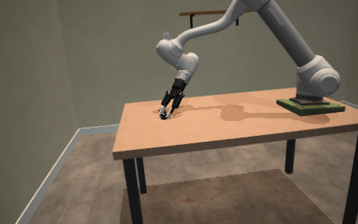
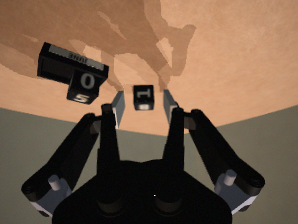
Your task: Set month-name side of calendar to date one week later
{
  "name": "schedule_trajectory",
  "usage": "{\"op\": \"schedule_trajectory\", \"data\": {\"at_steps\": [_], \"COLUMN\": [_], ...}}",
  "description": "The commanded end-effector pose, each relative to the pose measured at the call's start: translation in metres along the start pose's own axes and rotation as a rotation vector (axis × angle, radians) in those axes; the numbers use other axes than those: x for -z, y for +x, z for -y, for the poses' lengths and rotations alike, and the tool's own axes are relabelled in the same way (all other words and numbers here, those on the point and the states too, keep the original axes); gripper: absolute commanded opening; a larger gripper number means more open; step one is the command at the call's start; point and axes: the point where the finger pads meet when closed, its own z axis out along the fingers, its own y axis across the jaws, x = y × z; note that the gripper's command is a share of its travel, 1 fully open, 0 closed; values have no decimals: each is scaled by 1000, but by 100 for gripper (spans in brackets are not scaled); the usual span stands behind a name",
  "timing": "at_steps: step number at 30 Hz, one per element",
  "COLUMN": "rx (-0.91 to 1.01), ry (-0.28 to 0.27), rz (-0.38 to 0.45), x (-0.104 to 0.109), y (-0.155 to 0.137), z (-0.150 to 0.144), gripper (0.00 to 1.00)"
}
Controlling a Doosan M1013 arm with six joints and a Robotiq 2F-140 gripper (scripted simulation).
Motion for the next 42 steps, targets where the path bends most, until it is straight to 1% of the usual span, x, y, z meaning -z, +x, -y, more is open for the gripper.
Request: {"op": "schedule_trajectory", "data": {"at_steps": [1,13,18,28,30,37,42], "rx": [0,0,0,0,0,0,0], "ry": [0,0,0,0,0,0,0], "rz": [0,0,0,0,0,0,0], "x": [0,0,4,24,24,40,47], "y": [0,0,-4,-24,-24,-41,-47], "z": [0,0,0,0,0,0,0], "gripper": [46,46,46,46,46,46,46]}}
